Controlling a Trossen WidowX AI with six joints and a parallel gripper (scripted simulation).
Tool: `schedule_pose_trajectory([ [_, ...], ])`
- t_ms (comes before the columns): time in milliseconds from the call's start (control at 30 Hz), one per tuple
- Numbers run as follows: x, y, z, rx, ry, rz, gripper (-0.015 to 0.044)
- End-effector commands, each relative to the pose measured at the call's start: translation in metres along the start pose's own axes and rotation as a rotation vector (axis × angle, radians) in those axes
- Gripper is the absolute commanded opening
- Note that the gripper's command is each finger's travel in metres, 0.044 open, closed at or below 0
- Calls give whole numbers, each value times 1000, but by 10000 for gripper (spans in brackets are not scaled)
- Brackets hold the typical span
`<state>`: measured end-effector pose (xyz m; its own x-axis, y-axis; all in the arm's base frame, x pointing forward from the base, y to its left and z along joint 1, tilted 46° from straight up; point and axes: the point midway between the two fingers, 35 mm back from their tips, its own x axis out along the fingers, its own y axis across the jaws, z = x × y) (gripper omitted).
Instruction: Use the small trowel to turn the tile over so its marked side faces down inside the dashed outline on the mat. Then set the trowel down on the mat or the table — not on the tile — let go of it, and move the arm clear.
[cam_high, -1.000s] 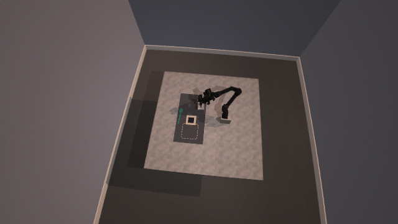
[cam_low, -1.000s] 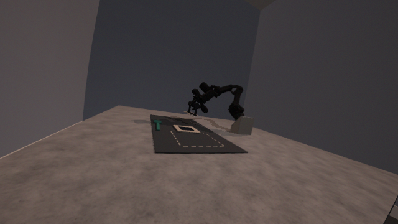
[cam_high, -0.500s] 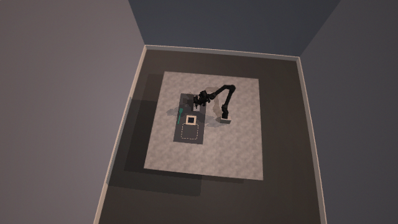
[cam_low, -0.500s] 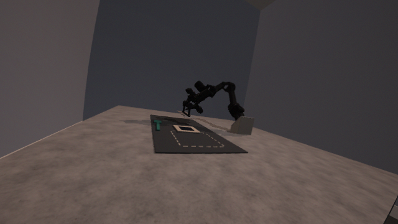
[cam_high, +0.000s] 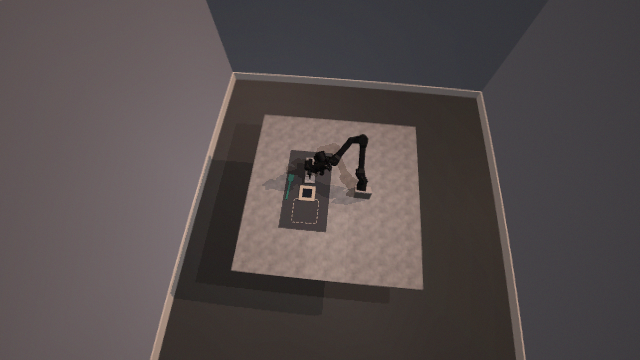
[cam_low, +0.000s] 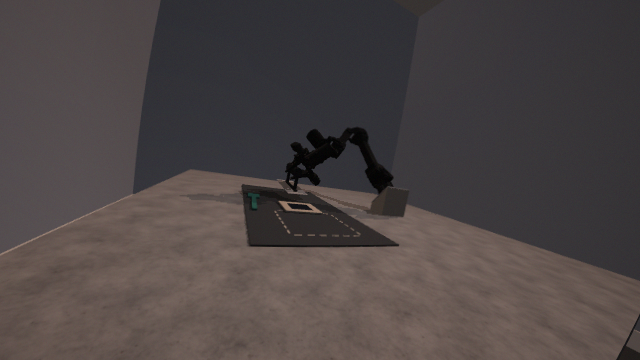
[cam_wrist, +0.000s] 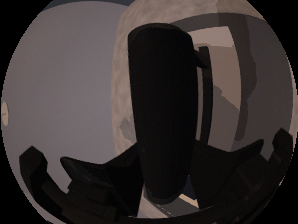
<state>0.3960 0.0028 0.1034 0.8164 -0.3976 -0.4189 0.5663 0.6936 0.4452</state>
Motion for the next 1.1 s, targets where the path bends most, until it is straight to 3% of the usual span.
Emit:
schedule_pose_trajectory([
  [0,2,10,0,15,-17,19,0],
  [1067,26,-17,-1,14,-17,19,0],
])
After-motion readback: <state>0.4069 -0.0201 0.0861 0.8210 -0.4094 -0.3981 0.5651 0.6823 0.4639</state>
